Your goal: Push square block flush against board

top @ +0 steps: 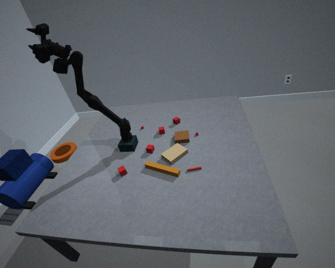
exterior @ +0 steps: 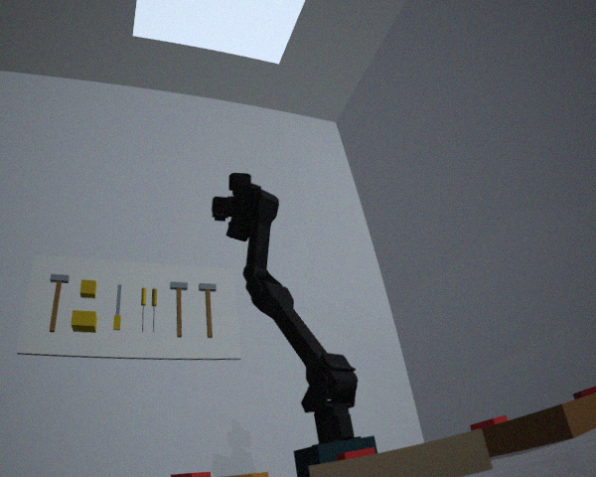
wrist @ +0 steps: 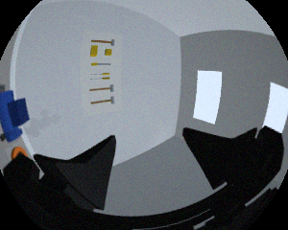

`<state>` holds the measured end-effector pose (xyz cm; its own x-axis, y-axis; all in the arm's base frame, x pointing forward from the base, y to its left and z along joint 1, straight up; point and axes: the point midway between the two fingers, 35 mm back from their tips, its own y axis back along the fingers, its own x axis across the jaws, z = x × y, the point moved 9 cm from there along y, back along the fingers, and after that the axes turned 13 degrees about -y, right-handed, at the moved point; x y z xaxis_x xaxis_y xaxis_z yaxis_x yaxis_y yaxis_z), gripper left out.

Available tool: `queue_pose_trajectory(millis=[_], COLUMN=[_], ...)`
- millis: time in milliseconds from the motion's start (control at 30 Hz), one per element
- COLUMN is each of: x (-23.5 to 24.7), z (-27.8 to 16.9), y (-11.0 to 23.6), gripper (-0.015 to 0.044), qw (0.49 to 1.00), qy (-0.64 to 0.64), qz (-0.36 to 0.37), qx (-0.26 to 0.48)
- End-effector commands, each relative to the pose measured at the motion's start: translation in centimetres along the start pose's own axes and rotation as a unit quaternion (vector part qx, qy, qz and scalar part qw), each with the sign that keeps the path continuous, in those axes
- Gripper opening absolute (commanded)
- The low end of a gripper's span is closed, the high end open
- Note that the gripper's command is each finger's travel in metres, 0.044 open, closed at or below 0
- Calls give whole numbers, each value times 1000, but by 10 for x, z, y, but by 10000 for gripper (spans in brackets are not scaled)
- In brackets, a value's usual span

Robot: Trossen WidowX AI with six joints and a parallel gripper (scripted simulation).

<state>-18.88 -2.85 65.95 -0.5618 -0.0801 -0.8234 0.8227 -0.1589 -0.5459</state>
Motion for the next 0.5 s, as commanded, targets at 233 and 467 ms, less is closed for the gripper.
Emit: queue_pose_trajectory(millis=[233,467], x=[-32,-81], z=[-11,-29], y=[17,52], gripper=[190,6], qw=[998,985], qy=[-5,-17], qz=[-69,-168], qx=[7,22])
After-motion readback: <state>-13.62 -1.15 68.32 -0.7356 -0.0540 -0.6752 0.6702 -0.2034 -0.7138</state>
